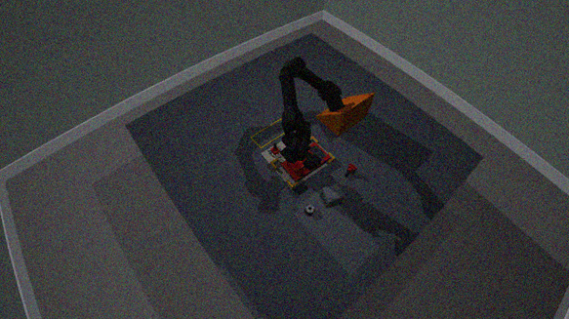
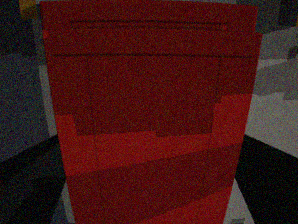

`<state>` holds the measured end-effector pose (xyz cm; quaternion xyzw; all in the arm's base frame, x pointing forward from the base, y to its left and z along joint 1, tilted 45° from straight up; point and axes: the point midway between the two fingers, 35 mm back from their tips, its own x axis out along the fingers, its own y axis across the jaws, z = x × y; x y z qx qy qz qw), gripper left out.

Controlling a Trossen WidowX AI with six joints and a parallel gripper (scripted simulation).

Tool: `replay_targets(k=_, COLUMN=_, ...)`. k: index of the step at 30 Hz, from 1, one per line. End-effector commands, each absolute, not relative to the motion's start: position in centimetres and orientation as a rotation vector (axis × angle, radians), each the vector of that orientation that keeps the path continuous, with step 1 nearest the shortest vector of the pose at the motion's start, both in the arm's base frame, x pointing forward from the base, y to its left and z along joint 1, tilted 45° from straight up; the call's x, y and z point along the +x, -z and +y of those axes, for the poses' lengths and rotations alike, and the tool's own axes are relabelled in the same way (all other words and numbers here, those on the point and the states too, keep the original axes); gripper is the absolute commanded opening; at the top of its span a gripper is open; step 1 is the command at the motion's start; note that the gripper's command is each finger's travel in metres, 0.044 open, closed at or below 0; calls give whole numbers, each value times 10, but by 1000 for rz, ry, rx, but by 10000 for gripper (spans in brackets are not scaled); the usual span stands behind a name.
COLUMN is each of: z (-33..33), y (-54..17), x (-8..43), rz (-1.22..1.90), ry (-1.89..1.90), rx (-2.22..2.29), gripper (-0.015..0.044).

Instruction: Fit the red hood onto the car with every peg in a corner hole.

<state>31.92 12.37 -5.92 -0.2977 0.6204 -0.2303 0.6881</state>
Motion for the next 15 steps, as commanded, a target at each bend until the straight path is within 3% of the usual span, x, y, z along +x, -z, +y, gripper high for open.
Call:
replay_targets(k=1, z=123, y=60, x=319, rz=1389, ry=516, rx=-662, gripper=0)
replay_targets(k=15, z=120, y=63, x=319, rz=1388, ry=515, rx=-662, gripper=0)
